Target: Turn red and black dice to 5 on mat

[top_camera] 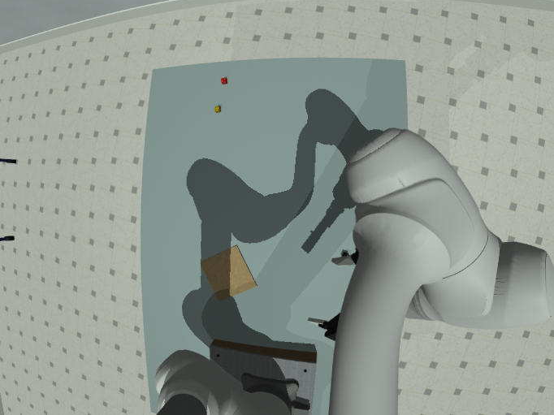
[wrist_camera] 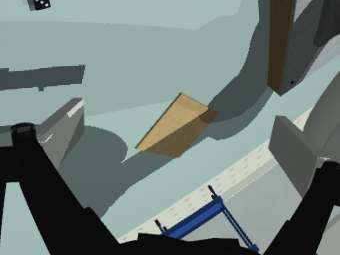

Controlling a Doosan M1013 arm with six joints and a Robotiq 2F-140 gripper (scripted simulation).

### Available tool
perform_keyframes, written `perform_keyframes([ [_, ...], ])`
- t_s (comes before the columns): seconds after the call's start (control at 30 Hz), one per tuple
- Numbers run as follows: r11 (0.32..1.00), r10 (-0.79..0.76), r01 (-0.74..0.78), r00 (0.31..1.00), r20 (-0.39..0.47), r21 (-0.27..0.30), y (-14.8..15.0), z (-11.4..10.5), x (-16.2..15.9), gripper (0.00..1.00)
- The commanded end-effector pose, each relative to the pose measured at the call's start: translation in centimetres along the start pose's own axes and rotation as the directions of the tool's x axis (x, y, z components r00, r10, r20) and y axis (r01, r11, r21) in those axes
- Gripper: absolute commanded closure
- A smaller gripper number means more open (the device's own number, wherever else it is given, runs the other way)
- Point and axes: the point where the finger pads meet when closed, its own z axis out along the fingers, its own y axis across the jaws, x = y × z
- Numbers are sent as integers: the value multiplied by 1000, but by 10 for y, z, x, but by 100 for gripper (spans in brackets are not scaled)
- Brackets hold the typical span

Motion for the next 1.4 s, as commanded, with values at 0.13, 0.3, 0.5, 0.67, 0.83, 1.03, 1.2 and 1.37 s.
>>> perform_keyframes([
  [0.13,964,-146,187,966,-215,188,-28,11,27,0],
  [0.3,923,-207,294,922,-327,247,-42,8,37,0],
  [0.5,854,-267,430,845,-463,292,-58,-3,44,0],
  [0.67,795,-300,525,775,-556,304,-68,-13,46,0],
  [0.83,795,-300,525,775,-556,304,-68,-13,46,0],
  [1.03,795,-300,525,775,-556,304,-68,-13,46,0],
  [1.2,795,-299,525,775,-556,304,-69,-12,47,0],
  [1.37,795,-299,525,775,-556,304,-74,-4,50,0],
])
